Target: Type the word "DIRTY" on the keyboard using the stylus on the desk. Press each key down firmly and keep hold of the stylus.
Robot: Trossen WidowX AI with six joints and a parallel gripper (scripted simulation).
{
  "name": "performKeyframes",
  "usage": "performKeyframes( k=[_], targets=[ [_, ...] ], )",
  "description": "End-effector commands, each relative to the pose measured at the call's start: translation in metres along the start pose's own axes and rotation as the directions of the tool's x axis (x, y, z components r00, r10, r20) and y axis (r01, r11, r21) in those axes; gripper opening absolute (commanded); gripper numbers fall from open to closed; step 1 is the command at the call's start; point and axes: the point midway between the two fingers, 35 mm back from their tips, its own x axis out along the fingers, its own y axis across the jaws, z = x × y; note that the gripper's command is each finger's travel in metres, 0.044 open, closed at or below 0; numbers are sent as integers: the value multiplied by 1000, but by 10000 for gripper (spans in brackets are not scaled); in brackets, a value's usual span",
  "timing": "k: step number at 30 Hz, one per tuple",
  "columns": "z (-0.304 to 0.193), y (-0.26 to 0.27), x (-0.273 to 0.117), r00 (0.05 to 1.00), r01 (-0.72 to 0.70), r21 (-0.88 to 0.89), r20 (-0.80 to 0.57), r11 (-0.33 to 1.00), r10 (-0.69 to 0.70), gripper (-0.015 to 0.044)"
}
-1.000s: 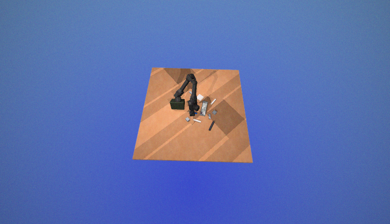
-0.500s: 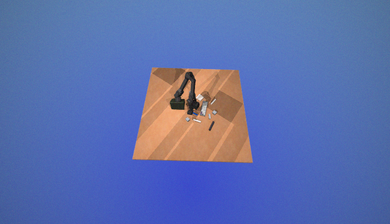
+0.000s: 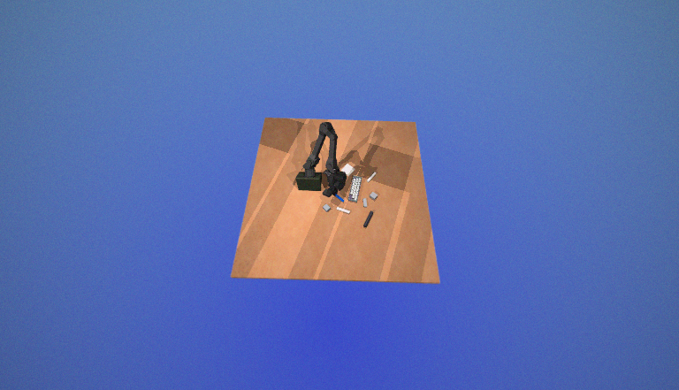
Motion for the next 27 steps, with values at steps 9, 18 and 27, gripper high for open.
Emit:
performKeyframes(
  k=[9, 18, 27],
  targets=[
    [1, 8, -6, 993, -26, 276, 120, 961, -8, 0],
    [1, 11, -8, 988, -50, 354, 154, 934, -5, 0],
    [-2, 13, 4, 988, -48, 354, 153, 934, -7, 0]
  ],
)
